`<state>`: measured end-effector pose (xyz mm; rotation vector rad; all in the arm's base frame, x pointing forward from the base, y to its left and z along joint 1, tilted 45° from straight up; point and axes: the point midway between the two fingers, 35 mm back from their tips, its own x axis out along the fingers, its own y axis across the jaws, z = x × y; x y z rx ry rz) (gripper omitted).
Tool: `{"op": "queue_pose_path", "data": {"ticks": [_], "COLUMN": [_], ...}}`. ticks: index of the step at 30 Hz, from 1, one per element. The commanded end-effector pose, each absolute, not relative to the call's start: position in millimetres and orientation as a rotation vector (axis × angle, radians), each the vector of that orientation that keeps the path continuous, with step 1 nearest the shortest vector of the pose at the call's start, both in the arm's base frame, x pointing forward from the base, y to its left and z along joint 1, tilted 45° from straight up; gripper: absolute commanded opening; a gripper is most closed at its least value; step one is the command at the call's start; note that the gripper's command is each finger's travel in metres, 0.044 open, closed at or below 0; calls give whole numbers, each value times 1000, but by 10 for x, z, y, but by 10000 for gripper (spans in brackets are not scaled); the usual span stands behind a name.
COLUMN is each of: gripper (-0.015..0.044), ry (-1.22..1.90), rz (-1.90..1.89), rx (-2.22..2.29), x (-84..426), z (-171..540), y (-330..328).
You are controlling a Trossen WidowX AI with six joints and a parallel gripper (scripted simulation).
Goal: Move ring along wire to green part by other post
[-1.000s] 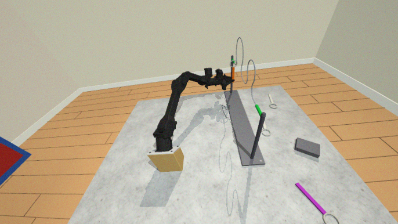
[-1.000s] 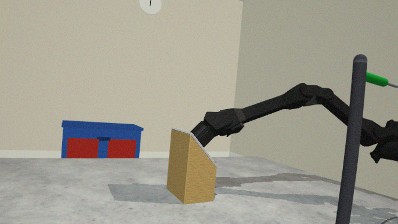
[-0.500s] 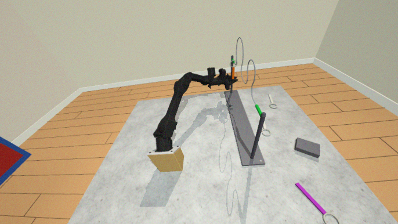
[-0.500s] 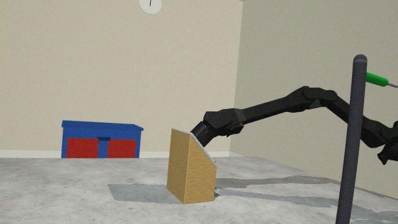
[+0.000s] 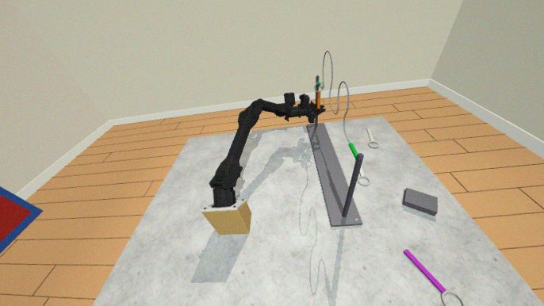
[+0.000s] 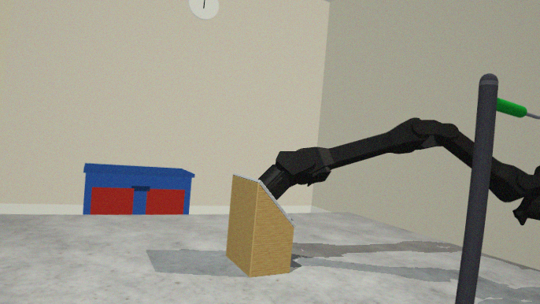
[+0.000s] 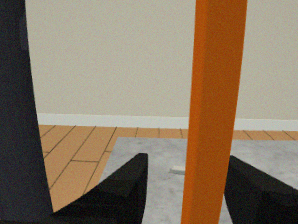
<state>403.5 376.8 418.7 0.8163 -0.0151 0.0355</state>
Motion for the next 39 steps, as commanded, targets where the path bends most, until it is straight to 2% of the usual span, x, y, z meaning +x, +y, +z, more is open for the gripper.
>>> {"op": "queue_pose_path", "data": {"ticks": [1, 17, 29, 39], "gripper": [160, 160, -150, -150], "ry": [-8, -8, -14, -15], "rz": [38, 38, 35, 36], "rx": [812, 812, 816, 814], "x": [4048, 4048, 4038, 4039], "z": [4148, 4148, 4181, 4218], "y": [3793, 3793, 3771, 3721]}}
